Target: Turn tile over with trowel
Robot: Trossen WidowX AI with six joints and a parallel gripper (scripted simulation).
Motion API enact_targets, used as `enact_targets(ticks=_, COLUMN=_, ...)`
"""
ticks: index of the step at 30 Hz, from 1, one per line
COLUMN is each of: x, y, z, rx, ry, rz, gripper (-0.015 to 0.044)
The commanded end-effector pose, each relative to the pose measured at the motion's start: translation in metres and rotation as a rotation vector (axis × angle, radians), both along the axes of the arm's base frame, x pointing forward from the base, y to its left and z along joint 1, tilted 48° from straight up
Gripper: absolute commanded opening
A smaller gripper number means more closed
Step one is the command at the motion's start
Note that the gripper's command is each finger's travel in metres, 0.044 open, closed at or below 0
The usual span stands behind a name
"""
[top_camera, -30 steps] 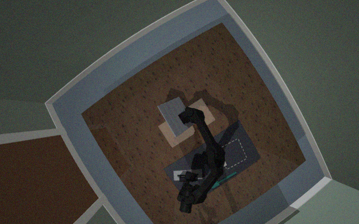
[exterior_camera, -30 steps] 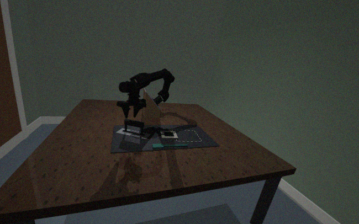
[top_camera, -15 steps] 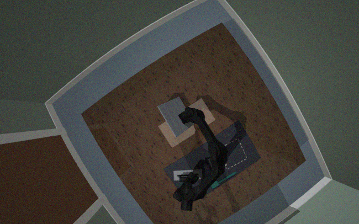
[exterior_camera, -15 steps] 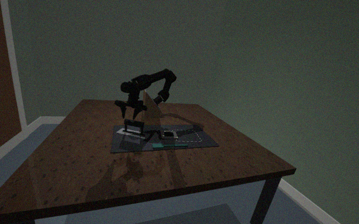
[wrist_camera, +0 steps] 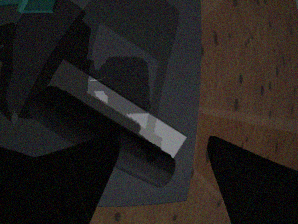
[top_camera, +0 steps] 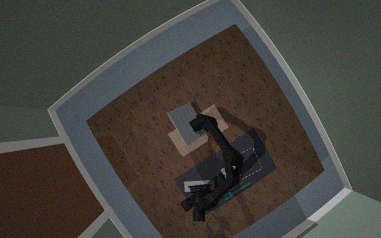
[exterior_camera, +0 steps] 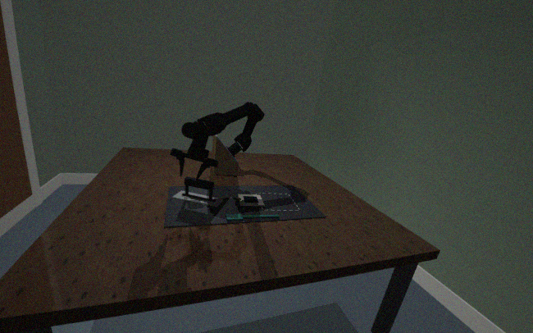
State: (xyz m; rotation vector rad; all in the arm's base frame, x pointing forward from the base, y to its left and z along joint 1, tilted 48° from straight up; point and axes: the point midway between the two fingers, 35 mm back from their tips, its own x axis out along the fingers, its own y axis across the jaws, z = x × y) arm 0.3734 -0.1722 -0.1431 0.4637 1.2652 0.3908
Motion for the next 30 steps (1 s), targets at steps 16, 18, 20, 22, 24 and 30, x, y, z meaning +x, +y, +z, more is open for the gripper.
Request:
enact_targets(ticks=16, x=0.0036, y=0.0031, z=0.0012, rx=0.080, ry=0.148, rz=-0.506, gripper=0.0300)
enact_targets(ticks=18, x=0.0038, y=0.0039, z=0.0019, rx=0.098, ry=0.164, rz=-0.571, gripper=0.0300)
enact_targets(ticks=20, x=0.0039, y=0.0048, z=0.0027, rx=0.117, ry=0.179, rz=-0.635, gripper=0.0300)
enact_targets(ticks=22, x=0.0039, y=0.0058, z=0.0037, rx=0.138, ry=0.194, rz=-0.698, gripper=0.0300)
enact_targets(ticks=24, x=0.0034, y=0.0060, z=0.0043, rx=0.159, ry=0.206, rz=-0.761, gripper=0.0300)
enact_targets(ticks=30, x=0.0013, y=0.0074, z=0.0067, rx=0.231, ry=0.242, rz=-0.945, gripper=0.0300)
